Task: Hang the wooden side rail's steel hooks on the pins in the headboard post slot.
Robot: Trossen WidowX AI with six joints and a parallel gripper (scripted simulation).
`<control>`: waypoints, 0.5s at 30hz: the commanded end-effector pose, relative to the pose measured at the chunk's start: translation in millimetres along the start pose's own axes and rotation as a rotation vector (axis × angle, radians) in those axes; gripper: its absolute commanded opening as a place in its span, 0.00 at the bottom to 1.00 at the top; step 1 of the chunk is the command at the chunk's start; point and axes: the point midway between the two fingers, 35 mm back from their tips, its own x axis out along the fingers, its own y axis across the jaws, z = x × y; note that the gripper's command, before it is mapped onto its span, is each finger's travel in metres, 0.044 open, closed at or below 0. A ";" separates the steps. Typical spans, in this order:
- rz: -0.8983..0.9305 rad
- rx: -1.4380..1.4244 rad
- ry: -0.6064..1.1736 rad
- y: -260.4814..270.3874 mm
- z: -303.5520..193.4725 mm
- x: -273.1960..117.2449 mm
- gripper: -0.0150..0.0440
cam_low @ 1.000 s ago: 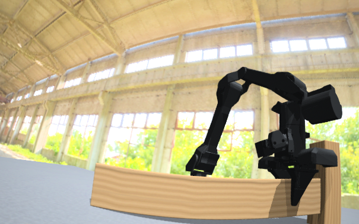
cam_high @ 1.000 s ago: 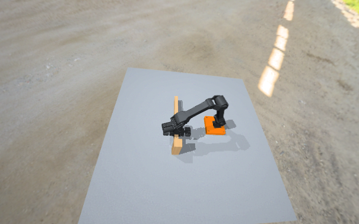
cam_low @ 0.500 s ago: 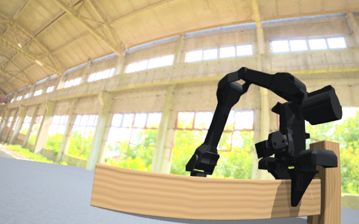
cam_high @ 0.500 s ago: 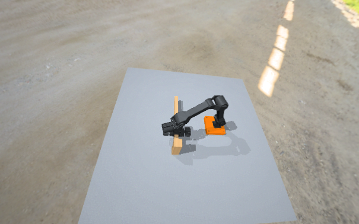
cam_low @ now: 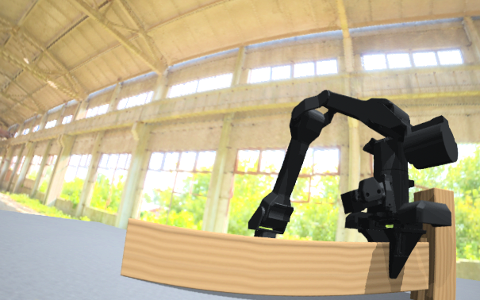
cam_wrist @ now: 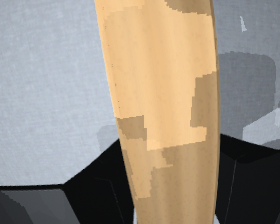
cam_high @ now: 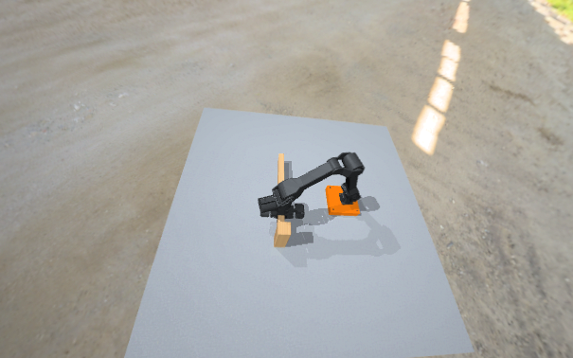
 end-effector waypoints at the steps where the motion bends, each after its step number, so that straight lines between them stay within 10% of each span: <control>1: 0.005 0.000 0.004 0.8 -0.7 -0.4 0.25; 15: 0.005 0.000 0.004 0.8 -0.8 2.0 0.25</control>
